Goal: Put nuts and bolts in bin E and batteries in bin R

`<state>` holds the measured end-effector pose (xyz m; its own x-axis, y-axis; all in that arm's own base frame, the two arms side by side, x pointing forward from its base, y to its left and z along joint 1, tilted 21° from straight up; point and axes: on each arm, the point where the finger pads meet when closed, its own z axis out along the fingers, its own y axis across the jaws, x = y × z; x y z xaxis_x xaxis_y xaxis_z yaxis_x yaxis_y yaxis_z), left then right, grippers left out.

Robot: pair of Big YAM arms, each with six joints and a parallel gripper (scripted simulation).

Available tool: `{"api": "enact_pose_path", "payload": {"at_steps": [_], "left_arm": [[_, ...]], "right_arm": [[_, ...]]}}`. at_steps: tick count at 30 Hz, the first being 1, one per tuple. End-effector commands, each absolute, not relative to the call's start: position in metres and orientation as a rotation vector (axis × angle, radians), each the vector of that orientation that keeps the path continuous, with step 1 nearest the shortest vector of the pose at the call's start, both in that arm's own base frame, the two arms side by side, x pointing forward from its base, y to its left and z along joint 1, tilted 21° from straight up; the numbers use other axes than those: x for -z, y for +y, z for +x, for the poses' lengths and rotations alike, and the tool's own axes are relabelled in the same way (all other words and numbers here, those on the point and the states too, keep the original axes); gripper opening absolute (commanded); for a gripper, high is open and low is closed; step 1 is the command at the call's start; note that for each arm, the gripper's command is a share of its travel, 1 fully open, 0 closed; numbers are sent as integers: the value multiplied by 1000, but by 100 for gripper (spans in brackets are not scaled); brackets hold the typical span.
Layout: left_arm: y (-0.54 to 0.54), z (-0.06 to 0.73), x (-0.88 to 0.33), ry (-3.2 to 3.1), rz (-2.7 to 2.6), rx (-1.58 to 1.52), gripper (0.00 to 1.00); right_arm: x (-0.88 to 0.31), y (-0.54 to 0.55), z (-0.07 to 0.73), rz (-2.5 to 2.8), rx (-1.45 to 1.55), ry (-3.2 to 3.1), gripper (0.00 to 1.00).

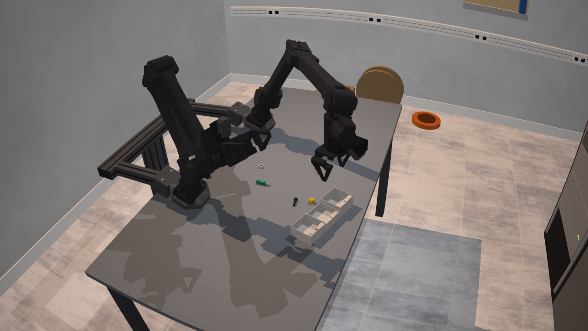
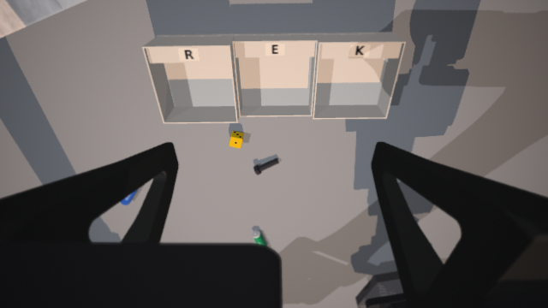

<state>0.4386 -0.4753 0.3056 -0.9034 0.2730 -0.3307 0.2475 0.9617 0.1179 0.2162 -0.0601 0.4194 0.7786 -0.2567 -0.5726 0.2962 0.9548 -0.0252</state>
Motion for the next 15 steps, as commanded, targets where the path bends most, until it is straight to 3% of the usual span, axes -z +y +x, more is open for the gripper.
{"api": "enact_pose_path", "payload": {"at_steps": [1, 2, 15], "left_arm": [[-479, 440, -324, 2737, 356, -61, 100], [-475, 425, -322, 2738, 288, -36, 30], [-432, 365, -266, 2782, -218, 8, 30]], "right_arm": [[-422, -61, 211, 68, 304, 589, 100], [-422, -61, 211, 68, 304, 589, 100], [-422, -61, 211, 68, 304, 589, 100]]}}
